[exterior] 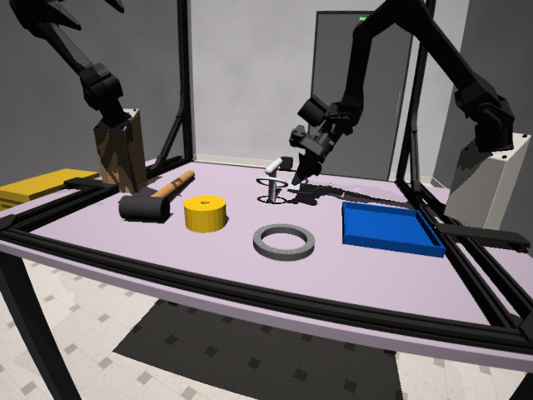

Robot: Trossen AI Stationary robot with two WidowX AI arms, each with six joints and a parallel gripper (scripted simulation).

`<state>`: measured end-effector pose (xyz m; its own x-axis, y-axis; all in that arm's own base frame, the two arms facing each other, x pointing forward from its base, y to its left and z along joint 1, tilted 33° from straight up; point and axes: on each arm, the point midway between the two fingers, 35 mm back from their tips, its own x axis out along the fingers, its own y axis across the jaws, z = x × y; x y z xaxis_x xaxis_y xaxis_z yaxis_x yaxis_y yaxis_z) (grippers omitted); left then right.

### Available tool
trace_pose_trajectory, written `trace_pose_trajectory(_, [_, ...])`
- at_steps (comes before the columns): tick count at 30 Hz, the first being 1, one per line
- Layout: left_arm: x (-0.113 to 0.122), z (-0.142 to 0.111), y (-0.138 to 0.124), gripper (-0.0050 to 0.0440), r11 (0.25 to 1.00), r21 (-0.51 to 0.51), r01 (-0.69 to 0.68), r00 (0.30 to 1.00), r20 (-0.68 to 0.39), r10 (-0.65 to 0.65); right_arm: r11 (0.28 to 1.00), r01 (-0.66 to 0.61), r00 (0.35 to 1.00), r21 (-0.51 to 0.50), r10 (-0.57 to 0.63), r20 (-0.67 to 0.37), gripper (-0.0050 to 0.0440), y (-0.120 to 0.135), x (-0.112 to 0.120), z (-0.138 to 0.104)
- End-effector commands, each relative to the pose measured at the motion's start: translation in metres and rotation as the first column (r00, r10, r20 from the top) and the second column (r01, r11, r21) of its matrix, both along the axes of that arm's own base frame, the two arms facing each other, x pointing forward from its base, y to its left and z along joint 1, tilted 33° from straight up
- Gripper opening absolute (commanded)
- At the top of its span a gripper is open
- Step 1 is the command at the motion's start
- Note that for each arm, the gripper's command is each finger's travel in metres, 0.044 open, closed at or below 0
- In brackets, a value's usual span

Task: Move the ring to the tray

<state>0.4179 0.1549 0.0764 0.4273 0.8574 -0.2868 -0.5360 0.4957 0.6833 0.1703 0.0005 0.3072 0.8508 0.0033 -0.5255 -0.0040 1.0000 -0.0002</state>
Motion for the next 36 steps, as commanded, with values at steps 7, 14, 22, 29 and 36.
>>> trace_pose_trajectory(7, [-0.001,0.005,0.000,0.0000,1.000,-0.011,0.005,1.000,0.014,-0.004,1.000,0.004,1.000,0.000,-0.004,-0.001,0.0400,0.000,0.000,0.000])
trace_pose_trajectory(14, [-0.004,0.011,0.002,0.0000,0.999,-0.038,0.018,1.000,0.021,-0.017,1.000,0.004,1.000,0.000,-0.004,-0.001,0.0400,0.000,0.000,0.000])
trace_pose_trajectory(22, [-0.004,0.011,0.002,0.0000,0.999,-0.041,0.019,1.000,0.022,-0.018,1.000,0.004,1.000,0.000,-0.004,-0.001,0.0400,0.000,0.000,0.000])
trace_pose_trajectory(29, [-0.006,0.015,0.003,0.0000,0.998,-0.062,0.033,0.999,0.027,-0.031,1.000,0.004,1.000,0.000,-0.004,-0.001,0.0400,0.000,0.000,0.000])
trace_pose_trajectory(36, [-0.007,0.016,0.003,0.0000,0.997,-0.071,0.038,0.999,0.029,-0.036,1.000,0.004,1.000,0.000,-0.004,-0.001,0.0400,0.000,0.000,0.000])
